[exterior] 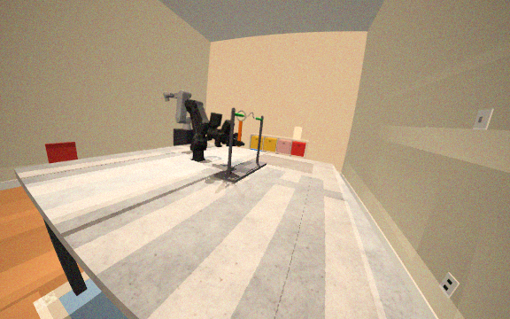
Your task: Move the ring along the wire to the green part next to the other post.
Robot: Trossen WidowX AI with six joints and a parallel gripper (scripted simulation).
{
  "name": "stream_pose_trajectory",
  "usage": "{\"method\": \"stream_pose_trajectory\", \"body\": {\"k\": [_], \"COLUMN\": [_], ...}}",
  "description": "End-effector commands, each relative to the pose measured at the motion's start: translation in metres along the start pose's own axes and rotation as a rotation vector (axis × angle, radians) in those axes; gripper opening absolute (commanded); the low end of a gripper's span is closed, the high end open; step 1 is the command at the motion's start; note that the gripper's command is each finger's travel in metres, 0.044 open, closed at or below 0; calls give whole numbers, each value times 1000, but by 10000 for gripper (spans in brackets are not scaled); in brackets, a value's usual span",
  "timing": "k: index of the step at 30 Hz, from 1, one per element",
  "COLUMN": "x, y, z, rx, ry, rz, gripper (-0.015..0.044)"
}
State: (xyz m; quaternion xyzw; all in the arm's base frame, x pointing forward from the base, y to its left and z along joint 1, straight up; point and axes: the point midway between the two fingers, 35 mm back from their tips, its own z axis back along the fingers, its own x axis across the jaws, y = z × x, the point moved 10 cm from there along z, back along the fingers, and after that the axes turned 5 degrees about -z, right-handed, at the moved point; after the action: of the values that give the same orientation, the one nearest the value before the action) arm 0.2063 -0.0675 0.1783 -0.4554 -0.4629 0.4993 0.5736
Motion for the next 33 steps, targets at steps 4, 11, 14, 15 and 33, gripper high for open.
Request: {"method": "stream_pose_trajectory", "body": {"k": [4,11,14,15,33], "x": [3,10,13,14,35], "y": [0,0,0,0,1], "z": [0,0,0,0,0], "rx": [0,3,3,4,7], "ry": [4,4,3,3,4], "rz": [-3,-4,-5,-5,-29], "gripper": [-150,-150,-150,-150,-150]}}
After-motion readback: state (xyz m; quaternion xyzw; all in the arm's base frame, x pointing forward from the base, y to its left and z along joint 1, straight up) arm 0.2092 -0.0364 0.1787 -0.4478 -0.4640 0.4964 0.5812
